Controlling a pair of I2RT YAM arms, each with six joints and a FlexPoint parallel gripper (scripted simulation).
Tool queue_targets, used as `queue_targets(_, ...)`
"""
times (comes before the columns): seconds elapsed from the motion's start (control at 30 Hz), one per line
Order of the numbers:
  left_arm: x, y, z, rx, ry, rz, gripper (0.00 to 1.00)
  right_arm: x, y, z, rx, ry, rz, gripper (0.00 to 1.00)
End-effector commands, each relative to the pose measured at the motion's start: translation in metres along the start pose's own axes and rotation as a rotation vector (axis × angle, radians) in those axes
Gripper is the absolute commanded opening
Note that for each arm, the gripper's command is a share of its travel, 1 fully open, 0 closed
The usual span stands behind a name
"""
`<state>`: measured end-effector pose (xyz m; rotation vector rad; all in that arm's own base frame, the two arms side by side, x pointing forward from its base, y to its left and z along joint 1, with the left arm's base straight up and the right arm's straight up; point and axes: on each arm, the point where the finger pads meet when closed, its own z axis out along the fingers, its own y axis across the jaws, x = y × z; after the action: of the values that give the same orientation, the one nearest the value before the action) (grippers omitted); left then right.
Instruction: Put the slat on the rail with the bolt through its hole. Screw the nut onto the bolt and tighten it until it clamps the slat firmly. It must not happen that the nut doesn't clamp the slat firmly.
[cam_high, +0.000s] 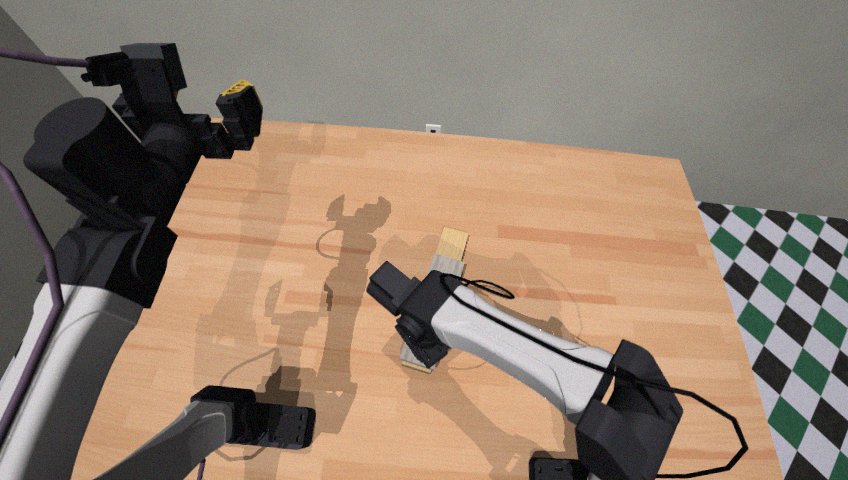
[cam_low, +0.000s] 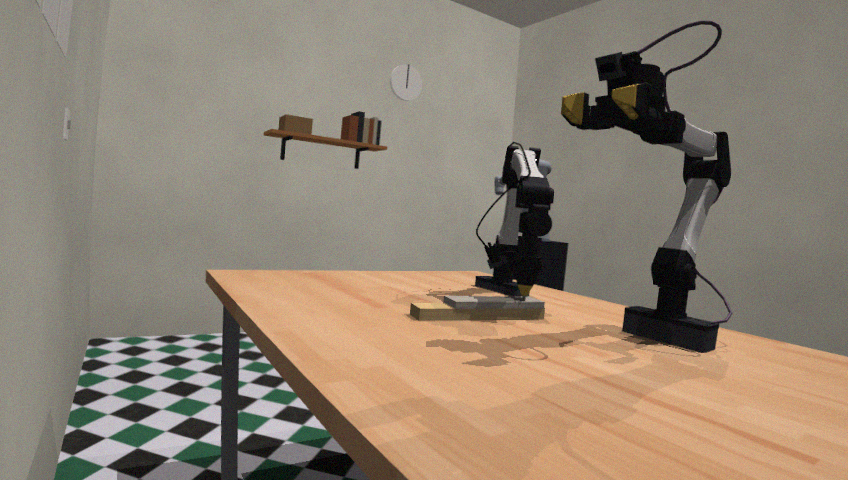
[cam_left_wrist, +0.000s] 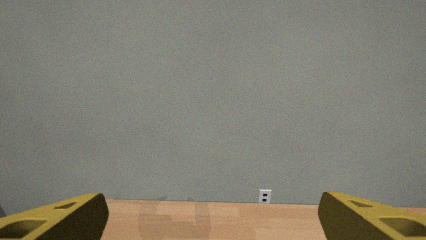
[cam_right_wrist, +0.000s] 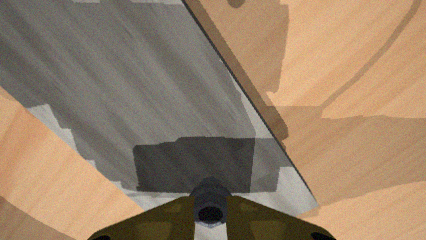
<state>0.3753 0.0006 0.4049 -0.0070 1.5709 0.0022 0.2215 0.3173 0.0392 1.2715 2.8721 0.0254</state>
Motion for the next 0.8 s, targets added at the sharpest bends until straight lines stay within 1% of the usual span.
queue_targets(0.0,-0.0006,-0.0006,-0.0006,0.006,-0.009,0.003,1.00,0.0020,0.0009,0.0122,0.004,-0.005,0.080,0.14)
queue_targets(0.13,-0.0006,-0.0006,-0.0006,0.006,-0.009,0.003,1.00,0.0020,0.0009,0.0122,0.004,-0.005,0.129,0.14)
queue_targets(0.77,-0.0006,-0.0006,-0.0006,0.006,-0.009,0.003,1.00,0.0020,0.0009,0.0122,0.004,-0.005,0.127,0.14)
